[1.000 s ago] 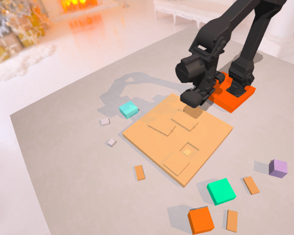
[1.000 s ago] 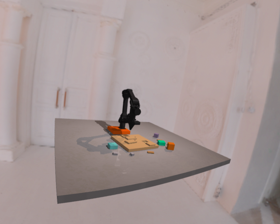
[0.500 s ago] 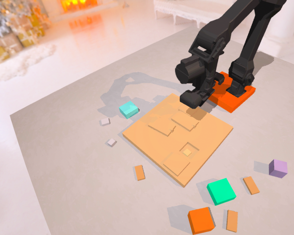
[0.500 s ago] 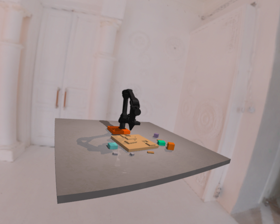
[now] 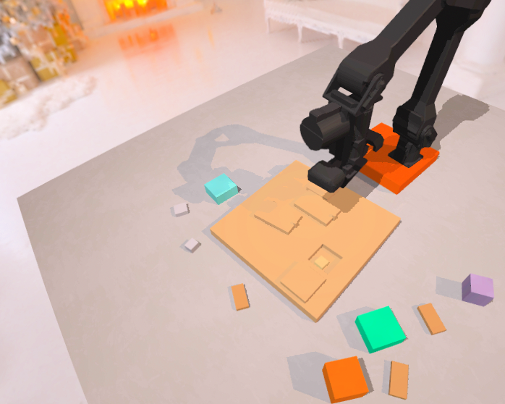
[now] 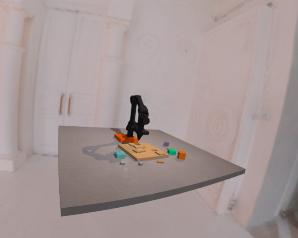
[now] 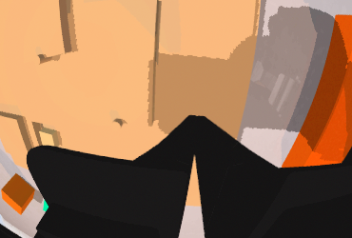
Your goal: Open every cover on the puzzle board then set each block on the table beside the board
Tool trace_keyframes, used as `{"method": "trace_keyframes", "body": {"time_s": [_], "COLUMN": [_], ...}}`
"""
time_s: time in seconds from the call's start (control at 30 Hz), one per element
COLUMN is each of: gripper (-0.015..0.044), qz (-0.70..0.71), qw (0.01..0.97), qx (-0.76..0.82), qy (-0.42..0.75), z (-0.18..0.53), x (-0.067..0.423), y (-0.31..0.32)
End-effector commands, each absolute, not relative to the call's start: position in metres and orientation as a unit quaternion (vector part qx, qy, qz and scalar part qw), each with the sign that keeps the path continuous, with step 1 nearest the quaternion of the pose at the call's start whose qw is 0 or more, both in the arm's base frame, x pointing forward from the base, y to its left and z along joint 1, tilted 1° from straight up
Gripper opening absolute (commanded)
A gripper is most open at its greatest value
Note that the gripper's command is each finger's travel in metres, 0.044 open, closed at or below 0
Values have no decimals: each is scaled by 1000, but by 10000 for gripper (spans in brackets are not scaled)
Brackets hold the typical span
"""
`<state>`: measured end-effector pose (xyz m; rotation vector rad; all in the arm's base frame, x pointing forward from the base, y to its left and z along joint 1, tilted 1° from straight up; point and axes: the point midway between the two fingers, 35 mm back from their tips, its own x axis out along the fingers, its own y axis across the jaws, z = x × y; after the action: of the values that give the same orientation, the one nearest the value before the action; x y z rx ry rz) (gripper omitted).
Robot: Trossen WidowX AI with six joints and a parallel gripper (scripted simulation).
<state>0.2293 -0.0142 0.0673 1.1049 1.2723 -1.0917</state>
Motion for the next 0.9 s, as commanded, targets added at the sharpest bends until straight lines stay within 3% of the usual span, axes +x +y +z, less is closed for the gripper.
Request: {"method": "trace_keyframes", "body": {"time_s": [0.0, 0.87], "gripper": [0, 0], "qz": [-463, -463], "qw": [534, 534], "qx": [462, 462], "qy": [536, 536], "z": [60, 34], "x": [228, 227], "y": [-15, -15]}}
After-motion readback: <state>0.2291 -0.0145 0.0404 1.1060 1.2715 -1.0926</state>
